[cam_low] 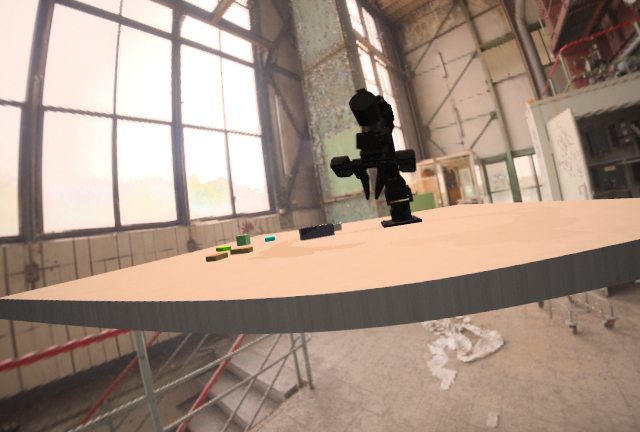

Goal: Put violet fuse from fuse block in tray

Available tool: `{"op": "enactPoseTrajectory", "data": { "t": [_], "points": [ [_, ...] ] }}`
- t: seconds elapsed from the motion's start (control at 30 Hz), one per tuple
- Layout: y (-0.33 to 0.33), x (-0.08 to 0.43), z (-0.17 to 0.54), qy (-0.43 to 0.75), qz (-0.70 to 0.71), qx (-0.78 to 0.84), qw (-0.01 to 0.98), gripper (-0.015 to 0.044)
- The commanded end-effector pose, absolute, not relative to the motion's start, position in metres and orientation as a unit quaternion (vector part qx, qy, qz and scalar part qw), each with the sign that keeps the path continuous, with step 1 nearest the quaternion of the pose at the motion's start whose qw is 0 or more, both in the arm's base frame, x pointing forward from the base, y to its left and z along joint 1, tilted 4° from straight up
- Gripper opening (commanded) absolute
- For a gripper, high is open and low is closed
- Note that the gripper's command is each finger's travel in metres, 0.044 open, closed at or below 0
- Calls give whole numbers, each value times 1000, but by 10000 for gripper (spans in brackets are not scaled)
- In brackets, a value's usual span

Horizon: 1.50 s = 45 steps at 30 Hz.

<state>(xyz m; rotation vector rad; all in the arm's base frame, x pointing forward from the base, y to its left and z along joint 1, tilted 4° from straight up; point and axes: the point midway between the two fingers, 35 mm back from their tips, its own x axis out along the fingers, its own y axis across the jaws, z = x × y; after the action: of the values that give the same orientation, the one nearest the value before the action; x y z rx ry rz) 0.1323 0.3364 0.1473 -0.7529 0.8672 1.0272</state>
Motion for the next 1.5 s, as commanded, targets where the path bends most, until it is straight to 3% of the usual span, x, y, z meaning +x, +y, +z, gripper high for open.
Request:
{"op": "enactPoseTrajectory", "data": {
  "t": [0.0,0.37,0.73,1.47],
  "points": [
    [309,177,140,472,374,-258,755,74],
    [173,292,124,625,-6,95,775,74],
    [21,324,114,581,-361,421,595,74],
    [13,326,100,574,-380,437,579,74]
  ]
}}
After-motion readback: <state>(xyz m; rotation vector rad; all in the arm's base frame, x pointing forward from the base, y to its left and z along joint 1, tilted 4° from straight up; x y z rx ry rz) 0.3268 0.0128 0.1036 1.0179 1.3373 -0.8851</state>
